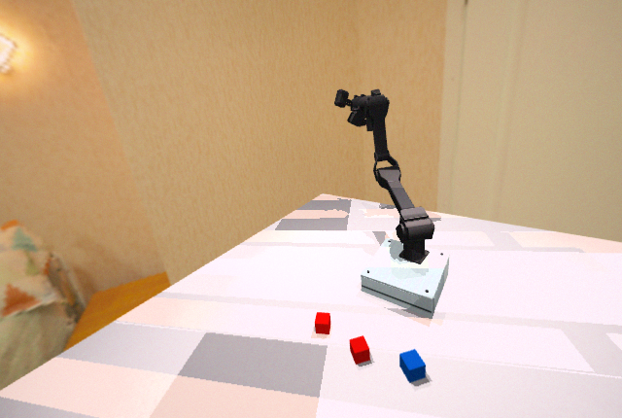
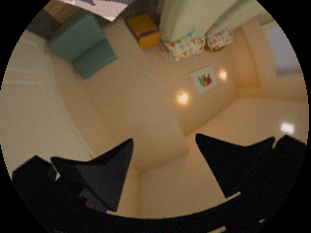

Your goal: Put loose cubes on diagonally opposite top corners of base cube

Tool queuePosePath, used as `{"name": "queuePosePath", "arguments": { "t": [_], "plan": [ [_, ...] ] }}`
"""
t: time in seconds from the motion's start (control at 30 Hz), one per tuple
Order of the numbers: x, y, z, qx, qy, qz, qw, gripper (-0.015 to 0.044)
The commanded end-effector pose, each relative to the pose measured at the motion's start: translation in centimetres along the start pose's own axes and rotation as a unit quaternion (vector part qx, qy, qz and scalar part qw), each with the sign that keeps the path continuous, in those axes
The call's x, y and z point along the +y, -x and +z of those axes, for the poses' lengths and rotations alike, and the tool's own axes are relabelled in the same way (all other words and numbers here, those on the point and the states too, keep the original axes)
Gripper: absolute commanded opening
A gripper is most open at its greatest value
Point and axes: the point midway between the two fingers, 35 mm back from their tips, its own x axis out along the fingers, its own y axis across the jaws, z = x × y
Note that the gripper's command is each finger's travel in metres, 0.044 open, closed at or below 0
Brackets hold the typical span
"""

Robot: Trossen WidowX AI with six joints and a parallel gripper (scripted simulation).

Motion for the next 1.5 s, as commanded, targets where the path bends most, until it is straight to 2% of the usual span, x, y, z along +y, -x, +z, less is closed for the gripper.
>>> {"name": "queuePosePath", "arguments": {
  "t": [0.0,0.13,0.43,0.77,1.1,1.47],
  "plan": [
    [-0.1,0.1,-0.3,0.004,0.002,0.0,1.0,0.0374],
    [-1.6,2.9,-5.2,0.08,0.038,-0.008,0.996,0.0269],
    [-6.9,11.9,-15.3,0.259,0.131,-0.029,0.956,0.0265],
    [-16.1,25.3,-22.2,0.45,0.248,-0.065,0.855,0.0265],
    [-27.1,38.7,-22.0,0.597,0.364,-0.116,0.706,0.0265],
    [-39.0,50.7,-13.7,0.694,0.48,-0.194,0.5,0.0265]
  ]
}}
